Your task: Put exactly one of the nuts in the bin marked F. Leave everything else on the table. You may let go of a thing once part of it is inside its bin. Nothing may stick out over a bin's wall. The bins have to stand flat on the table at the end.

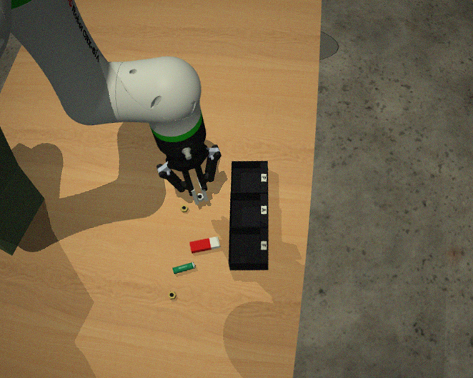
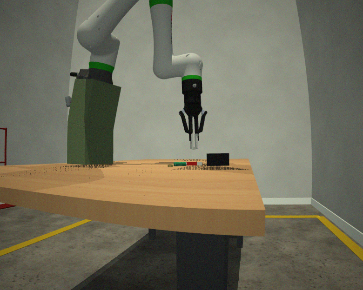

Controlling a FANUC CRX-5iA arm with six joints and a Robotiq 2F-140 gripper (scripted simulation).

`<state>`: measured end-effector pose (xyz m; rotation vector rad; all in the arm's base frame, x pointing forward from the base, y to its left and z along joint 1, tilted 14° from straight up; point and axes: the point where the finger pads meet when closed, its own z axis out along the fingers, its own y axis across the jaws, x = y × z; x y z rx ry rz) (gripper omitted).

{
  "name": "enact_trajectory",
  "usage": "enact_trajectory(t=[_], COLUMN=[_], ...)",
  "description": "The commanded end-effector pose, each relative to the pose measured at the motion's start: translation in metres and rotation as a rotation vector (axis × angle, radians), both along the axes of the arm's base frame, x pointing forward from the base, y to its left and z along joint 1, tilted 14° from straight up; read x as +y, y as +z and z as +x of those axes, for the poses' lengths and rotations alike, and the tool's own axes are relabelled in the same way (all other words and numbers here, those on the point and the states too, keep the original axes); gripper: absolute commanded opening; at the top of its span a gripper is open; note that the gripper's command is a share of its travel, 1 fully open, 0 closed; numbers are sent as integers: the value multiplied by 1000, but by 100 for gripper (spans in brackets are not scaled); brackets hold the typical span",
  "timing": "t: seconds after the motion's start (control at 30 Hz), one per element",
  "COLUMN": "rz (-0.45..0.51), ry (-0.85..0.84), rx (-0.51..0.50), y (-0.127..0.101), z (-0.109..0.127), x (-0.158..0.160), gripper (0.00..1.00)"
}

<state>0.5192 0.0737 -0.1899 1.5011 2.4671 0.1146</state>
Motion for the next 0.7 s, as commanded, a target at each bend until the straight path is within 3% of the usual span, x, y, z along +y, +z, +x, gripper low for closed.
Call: enact_trajectory(t=[0.0, 0.27, 0.67], rz=[7, 83, 83], ry=[-44, -347, -347], rx=[18, -2, -2], y=[2, 13, 26], z=[5, 40, 85], x=[-3, -33, -71], gripper=[7, 7, 7])
